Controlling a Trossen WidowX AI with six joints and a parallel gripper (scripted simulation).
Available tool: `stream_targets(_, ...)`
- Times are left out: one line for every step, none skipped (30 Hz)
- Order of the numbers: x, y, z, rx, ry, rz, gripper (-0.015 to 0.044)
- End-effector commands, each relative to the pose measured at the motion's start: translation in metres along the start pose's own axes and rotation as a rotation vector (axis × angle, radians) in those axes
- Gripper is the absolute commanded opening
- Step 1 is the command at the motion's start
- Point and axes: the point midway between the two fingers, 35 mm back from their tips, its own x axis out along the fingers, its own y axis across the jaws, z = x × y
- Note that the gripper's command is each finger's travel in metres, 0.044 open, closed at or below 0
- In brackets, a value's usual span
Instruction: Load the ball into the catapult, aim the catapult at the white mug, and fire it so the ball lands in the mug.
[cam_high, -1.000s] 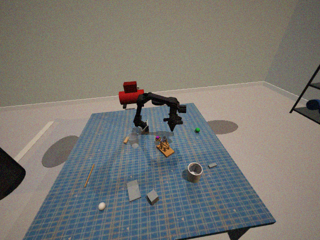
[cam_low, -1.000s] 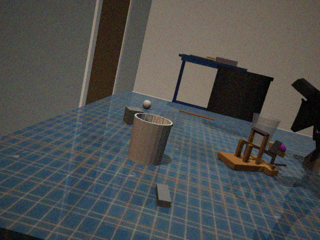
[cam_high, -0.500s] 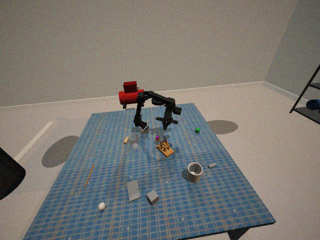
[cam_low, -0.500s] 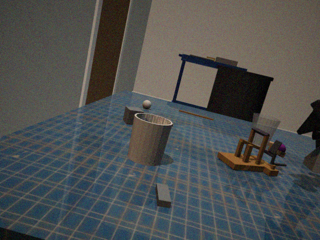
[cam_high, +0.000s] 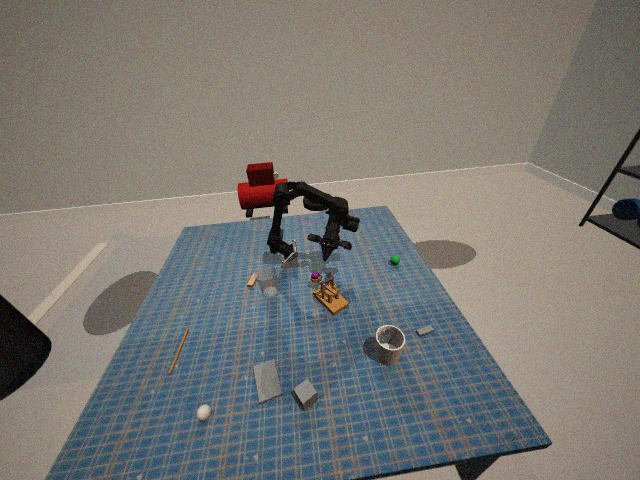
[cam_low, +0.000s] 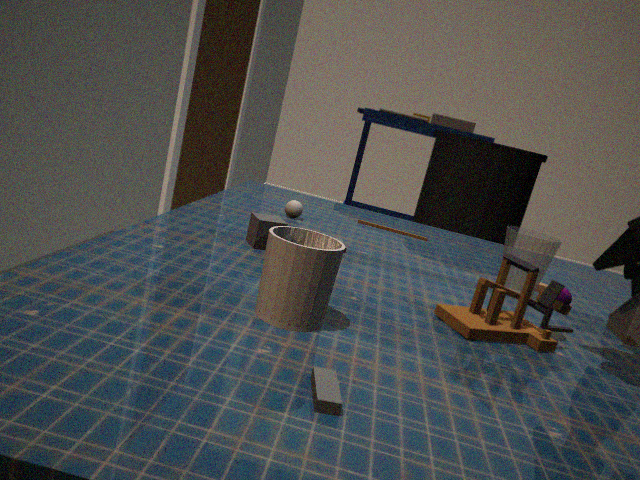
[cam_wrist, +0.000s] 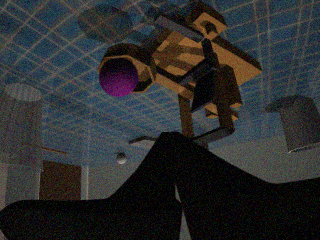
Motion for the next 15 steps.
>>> stream_targets(0.005, 0.000, 0.004, -0.012, 0.006, 0.002, 0.0000)
stream_targets(0.007, 0.000, 0.006, -0.012, 0.006, 0.002, 0.0000)
stream_targets(0.008, 0.000, 0.007, -0.012, 0.006, 0.002, 0.0000)
stream_targets(0.009, -0.001, 0.008, -0.012, 0.006, 0.002, 0.0000)
stream_targets(0.010, -0.001, 0.009, -0.012, 0.006, 0.002, 0.0000)
stream_targets(0.011, -0.001, 0.010, -0.012, 0.006, 0.002, 0.0000)
stream_targets(0.013, -0.001, 0.011, -0.012, 0.006, 0.002, 0.0000)
stream_targets(0.014, -0.001, 0.012, -0.012, 0.006, 0.002, 0.0000)
stream_targets(0.015, -0.001, 0.014, -0.012, 0.006, 0.002, 0.0000)
stream_targets(0.016, -0.002, 0.015, -0.012, 0.006, 0.002, 0.0000)
stream_targets(0.017, -0.002, 0.016, -0.012, 0.006, 0.002, 0.0000)
stream_targets(0.019, -0.002, 0.017, -0.012, 0.006, 0.002, 0.0000)
stream_targets(0.020, -0.002, 0.018, -0.012, 0.006, 0.002, 0.0000)
stream_targets(0.021, -0.002, 0.019, -0.012, 0.006, 0.002, 0.0000)
stream_targets(0.022, -0.002, 0.020, -0.012, 0.006, 0.002, 0.0000)
